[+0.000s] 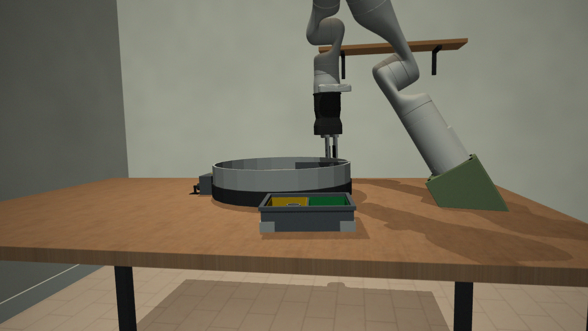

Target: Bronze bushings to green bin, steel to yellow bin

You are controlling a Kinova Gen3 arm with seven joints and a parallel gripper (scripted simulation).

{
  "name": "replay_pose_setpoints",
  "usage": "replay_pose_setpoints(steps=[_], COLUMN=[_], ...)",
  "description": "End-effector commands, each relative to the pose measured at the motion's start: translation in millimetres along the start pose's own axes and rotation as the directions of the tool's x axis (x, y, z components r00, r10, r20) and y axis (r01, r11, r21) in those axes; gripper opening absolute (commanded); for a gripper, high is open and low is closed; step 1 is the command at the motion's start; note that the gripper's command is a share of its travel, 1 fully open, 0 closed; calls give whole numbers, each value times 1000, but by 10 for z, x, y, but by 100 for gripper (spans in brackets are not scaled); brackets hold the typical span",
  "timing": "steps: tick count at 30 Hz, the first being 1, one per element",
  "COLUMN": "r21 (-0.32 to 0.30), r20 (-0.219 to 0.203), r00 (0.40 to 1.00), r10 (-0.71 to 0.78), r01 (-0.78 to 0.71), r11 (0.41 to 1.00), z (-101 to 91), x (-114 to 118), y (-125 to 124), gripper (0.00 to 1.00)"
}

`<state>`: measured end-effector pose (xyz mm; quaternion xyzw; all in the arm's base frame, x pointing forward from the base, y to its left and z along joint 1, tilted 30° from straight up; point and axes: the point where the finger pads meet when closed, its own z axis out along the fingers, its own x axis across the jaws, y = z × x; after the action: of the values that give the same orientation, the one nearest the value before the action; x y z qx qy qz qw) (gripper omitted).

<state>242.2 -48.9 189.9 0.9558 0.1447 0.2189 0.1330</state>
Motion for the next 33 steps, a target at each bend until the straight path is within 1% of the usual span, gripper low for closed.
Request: replay_pose_setpoints(steps=[1, 4, 9, 14, 26, 27, 31, 33], r21=[-1, 0, 0, 1, 1, 23, 1, 1], r20=[-14, -14, -14, -14, -14, 30, -14, -14], r00=[1000, 1000, 1000, 1000, 1000, 1000, 1000, 1000], r10=[10, 11, 11, 13, 13, 8, 13, 13], r01=[-10, -11, -11, -13, -13, -8, -13, -13], r11=[1000, 1000, 1000, 1000, 1000, 1000, 1000, 1000], z=[60, 149, 149, 296, 296, 293, 297, 297], x=[-11, -11, -11, -10, -10, -3, -10, -10], y=[0, 0, 0, 0, 0, 4, 0, 0], gripper=[40, 40, 40, 40, 40, 40, 40, 40])
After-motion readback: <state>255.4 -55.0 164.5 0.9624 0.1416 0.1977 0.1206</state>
